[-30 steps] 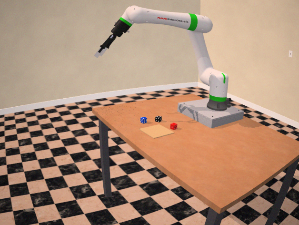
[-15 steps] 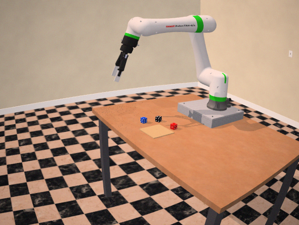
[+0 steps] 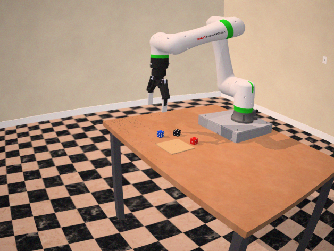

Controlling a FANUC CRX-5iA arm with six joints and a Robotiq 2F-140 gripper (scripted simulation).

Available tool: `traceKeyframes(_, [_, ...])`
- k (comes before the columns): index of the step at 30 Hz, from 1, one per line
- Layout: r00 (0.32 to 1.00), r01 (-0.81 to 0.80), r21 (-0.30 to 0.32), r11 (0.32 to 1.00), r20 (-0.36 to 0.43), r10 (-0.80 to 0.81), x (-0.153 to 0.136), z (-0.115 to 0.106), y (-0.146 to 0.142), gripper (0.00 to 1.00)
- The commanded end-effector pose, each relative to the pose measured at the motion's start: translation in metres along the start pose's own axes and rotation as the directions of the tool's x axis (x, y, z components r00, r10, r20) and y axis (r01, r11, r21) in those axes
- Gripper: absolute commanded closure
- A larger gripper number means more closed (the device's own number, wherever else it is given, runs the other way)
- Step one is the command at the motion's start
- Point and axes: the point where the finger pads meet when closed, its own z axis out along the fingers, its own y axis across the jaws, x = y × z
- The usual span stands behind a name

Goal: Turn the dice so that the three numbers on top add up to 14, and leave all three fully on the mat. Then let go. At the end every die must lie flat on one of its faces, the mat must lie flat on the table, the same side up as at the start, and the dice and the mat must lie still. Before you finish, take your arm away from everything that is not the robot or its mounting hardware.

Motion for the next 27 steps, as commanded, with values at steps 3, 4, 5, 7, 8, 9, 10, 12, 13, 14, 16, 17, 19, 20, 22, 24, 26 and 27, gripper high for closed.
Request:
traceKeyframes(3, [1.0,0.015,0.003,1.0,0.014,-0.015,-0.007,0.004,-0.006,0.0])
traceKeyframes(4, [1.0,0.015,0.003,1.0,0.014,-0.015,-0.007,0.004,-0.006,0.0])
traceKeyframes(5, [1.0,0.015,0.003,1.0,0.014,-0.015,-0.007,0.004,-0.006,0.0])
traceKeyframes(7, [1.0,0.015,0.003,1.0,0.014,-0.015,-0.007,0.004,-0.006,0.0])
traceKeyframes(8, [1.0,0.015,0.003,1.0,0.014,-0.015,-0.007,0.004,-0.006,0.0])
traceKeyframes(9, [1.0,0.015,0.003,1.0,0.014,-0.015,-0.007,0.004,-0.006,0.0])
traceKeyframes(10, [1.0,0.015,0.003,1.0,0.014,-0.015,-0.007,0.004,-0.006,0.0])
traceKeyframes(12, [1.0,0.015,0.003,1.0,0.014,-0.015,-0.007,0.004,-0.006,0.0])
traceKeyframes(13, [1.0,0.015,0.003,1.0,0.014,-0.015,-0.007,0.005,-0.006,0.0])
traceKeyframes(14, [1.0,0.015,0.004,1.0,0.014,-0.015,-0.007,0.007,-0.006,0.0])
traceKeyframes(16, [1.0,0.015,0.004,1.0,0.014,-0.015,-0.007,0.007,-0.006,0.0])
traceKeyframes(17, [1.0,0.015,0.004,1.0,0.014,-0.015,-0.007,0.009,-0.006,0.0])
traceKeyframes(19, [1.0,0.015,0.004,1.0,0.014,-0.015,-0.007,0.017,-0.006,0.0])
traceKeyframes(20, [1.0,0.015,0.004,1.0,0.014,-0.015,-0.007,0.022,-0.006,0.0])
traceKeyframes(22, [1.0,0.015,0.004,1.0,0.014,-0.015,-0.007,0.033,-0.006,0.0])
traceKeyframes(24, [1.0,0.015,0.004,1.0,0.014,-0.015,-0.007,0.046,-0.006,0.0])
traceKeyframes(26, [1.0,0.015,0.004,1.0,0.014,-0.015,-0.007,0.059,-0.006,0.0])
traceKeyframes(27, [1.0,0.015,0.004,1.0,0.014,-0.015,-0.008,0.065,-0.006,0.0])
